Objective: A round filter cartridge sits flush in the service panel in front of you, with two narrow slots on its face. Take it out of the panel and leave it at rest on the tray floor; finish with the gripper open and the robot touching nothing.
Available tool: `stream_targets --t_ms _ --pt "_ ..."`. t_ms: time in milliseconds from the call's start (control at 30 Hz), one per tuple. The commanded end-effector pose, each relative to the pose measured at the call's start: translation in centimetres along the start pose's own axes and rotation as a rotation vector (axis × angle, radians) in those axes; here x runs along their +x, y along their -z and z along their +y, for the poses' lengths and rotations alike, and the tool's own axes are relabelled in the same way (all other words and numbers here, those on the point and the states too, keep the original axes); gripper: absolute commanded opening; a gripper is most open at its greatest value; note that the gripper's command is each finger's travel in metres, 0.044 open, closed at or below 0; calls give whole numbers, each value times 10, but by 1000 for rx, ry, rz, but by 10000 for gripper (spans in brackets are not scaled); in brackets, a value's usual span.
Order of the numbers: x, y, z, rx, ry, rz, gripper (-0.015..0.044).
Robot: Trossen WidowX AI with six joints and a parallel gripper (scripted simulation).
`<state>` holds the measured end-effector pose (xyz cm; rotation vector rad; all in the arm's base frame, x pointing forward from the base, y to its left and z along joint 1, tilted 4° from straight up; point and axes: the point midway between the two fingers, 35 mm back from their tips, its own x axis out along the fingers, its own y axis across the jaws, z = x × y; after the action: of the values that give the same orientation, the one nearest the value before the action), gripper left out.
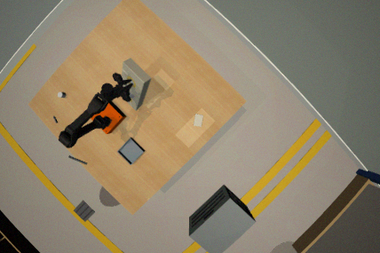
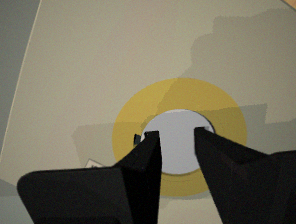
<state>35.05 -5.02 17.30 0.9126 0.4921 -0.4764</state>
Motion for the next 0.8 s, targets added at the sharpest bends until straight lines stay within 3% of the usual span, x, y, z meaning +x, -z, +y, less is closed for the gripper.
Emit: stream_targets --t_ms 0,233,400,767 --pt "4 1 1 161 -2 6 0" --pt "4 1 1 396 -1 7 0" --pt "2 1 1 344 -2 7 0" --pt "-47 0 3 292 2 9 0"
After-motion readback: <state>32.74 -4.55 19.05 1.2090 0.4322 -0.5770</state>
